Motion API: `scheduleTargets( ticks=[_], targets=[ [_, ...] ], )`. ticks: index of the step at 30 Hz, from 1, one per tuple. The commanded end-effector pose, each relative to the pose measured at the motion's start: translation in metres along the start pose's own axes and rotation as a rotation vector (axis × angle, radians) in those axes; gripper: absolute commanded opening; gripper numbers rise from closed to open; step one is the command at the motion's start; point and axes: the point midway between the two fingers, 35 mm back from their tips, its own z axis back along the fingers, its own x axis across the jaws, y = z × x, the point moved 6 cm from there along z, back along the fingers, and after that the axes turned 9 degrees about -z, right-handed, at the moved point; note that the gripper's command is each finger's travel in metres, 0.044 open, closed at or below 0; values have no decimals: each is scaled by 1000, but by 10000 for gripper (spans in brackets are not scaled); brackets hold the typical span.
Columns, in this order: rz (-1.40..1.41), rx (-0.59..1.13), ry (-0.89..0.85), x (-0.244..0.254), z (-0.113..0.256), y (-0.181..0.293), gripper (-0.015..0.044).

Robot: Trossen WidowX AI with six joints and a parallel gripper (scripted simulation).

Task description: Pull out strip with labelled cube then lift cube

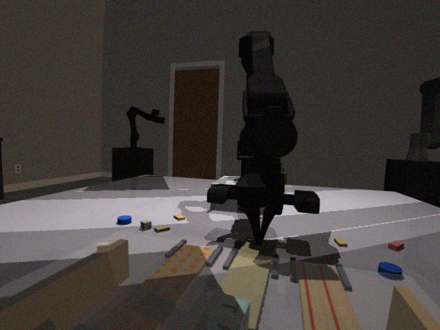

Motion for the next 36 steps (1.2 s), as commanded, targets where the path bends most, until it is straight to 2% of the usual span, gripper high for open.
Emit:
scheduleTargets(
  ticks=[1, 36],
  targets=[
    [-2, 27, 12, -4, -5, 13, 0],
    [-2, 31, 13, -13, -5, 62, 0]
  ],
)
